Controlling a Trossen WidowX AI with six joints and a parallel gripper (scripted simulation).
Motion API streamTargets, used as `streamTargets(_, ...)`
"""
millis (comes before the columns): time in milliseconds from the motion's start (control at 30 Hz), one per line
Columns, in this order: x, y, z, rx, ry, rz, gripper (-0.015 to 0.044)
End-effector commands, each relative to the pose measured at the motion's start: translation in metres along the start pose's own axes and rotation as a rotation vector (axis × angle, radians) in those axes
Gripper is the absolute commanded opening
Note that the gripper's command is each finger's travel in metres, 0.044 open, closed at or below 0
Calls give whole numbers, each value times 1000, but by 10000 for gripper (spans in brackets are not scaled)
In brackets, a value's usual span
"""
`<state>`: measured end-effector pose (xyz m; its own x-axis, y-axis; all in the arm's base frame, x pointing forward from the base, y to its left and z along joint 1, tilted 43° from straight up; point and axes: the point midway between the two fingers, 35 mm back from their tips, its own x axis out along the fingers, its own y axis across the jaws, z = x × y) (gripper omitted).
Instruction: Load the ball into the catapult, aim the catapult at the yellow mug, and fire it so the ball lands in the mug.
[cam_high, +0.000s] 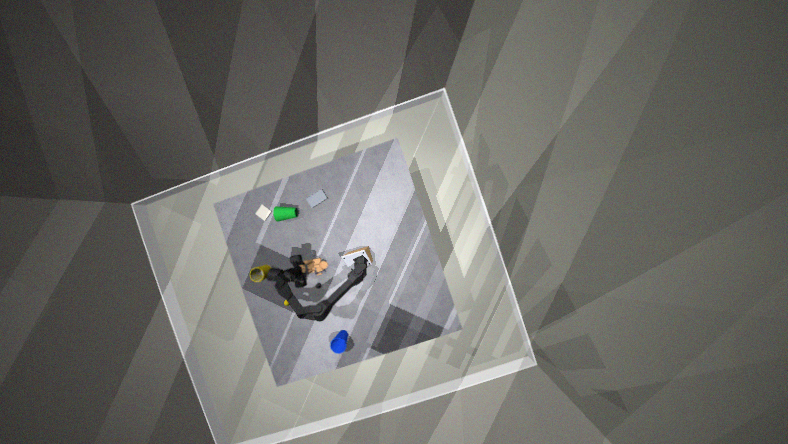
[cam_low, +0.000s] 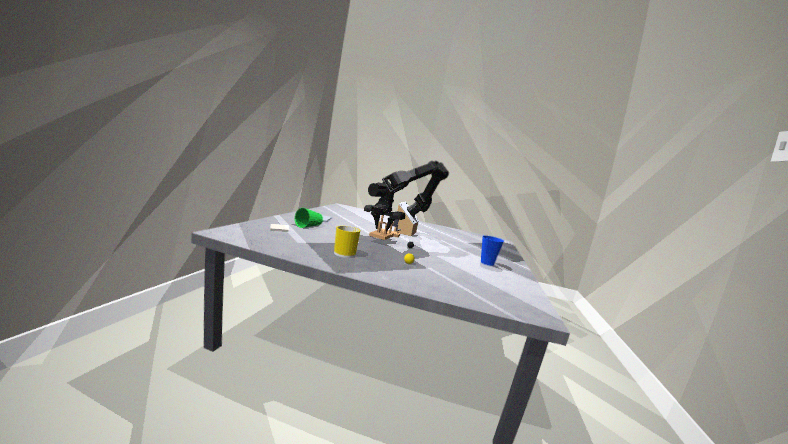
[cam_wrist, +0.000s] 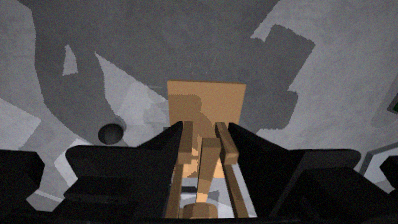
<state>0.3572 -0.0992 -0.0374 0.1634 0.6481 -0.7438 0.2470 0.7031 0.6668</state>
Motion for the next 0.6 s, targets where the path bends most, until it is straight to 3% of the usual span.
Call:
streamTargets(0, 4, -1, 0, 9, -4, 4, 0)
streamTargets(567, 24, 0, 0, 0, -1, 1, 0)
